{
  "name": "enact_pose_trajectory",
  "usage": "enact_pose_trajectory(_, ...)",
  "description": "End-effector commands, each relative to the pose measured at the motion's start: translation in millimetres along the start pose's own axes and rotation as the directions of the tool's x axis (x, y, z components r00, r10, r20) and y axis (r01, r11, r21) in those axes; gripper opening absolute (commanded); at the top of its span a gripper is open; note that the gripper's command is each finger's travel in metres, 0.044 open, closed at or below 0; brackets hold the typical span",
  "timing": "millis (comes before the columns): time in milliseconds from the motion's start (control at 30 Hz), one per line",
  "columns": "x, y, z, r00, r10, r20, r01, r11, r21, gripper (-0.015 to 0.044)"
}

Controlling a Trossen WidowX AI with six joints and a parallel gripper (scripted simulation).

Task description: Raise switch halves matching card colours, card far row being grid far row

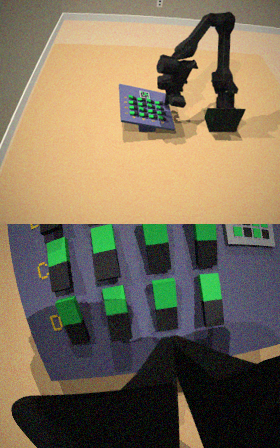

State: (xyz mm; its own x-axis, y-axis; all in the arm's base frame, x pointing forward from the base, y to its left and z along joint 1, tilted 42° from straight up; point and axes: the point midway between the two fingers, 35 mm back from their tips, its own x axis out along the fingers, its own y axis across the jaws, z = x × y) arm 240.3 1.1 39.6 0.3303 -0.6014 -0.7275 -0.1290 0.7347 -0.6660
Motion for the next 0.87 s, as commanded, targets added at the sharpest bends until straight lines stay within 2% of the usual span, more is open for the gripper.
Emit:
enact_pose_trajectory(0,-38.0,-1.9,4.2,1.0,0.0,0.006,0.0,1.0,0.011,0.0)
enact_pose_trajectory(167,-40.6,-1.8,5.9,1.0,0.0,0.006,0.0,1.0,0.01,0.0)
enact_pose_trajectory(400,-47.9,11.9,71.7,1.0,0.0,0.009,-0.001,1.0,0.013,0.0)
enact_pose_trajectory(833,-47.9,12.3,73.5,1.0,0.0,0.009,0.0,1.0,0.014,0.0)
